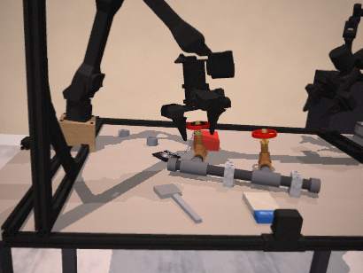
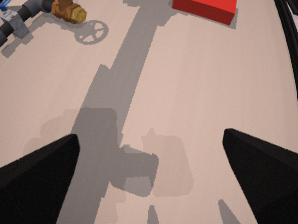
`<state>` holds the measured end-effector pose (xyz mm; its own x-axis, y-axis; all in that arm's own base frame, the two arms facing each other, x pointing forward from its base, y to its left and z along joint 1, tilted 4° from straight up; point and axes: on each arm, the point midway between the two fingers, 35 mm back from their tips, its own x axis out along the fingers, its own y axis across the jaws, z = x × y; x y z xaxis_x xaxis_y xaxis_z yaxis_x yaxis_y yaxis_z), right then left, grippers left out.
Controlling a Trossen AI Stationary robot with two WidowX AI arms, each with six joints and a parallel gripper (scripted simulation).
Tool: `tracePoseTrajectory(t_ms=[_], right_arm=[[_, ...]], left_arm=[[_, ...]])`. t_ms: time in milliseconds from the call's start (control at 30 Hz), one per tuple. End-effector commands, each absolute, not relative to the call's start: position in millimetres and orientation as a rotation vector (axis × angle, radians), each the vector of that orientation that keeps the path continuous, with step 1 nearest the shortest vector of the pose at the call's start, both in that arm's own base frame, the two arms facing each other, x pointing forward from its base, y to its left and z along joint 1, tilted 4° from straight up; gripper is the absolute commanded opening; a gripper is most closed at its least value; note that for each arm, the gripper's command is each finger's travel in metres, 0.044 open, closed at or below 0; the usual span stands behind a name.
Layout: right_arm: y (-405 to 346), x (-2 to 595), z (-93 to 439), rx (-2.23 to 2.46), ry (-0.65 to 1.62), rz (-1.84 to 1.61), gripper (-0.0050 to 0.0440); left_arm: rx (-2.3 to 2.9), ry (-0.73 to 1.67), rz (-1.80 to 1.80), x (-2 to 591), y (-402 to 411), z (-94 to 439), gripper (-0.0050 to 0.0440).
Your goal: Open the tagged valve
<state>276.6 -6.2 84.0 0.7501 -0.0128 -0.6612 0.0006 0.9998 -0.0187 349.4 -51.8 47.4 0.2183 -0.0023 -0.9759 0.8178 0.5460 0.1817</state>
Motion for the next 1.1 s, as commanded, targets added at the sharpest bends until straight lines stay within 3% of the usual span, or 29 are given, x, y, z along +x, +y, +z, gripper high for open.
tracePoseTrajectory(t_ms=[0, 33, 300, 467, 767, 1067], right_arm=[[-6.2, 276.6, 84.0, -0.018, 0.723, -0.007, 0.04], [-6.2, 276.6, 84.0, -0.018, 0.723, -0.007, 0.04], [-6.2, 276.6, 84.0, -0.018, 0.723, -0.007, 0.04], [-6.2, 276.6, 84.0, -0.018, 0.723, -0.007, 0.04], [-6.2, 276.6, 84.0, -0.018, 0.723, -0.007, 0.04], [-6.2, 276.6, 84.0, -0.018, 0.723, -0.007, 0.04]], left_arm=[[0.864, 1.221, -0.694, 349.3, -51.8, 47.4, 0.04], [0.864, 1.221, -0.694, 349.3, -51.8, 47.4, 0.04], [0.847, 1.225, -0.681, 349.2, -51.6, 47.6, 0.0208], [0.847, 1.225, -0.681, 349.2, -51.6, 47.6, 0.0208], [0.847, 1.225, -0.681, 349.2, -51.6, 47.6, 0.0], [0.795, 1.24, -0.642, 349.4, -51.8, 47.4, 0.0]])
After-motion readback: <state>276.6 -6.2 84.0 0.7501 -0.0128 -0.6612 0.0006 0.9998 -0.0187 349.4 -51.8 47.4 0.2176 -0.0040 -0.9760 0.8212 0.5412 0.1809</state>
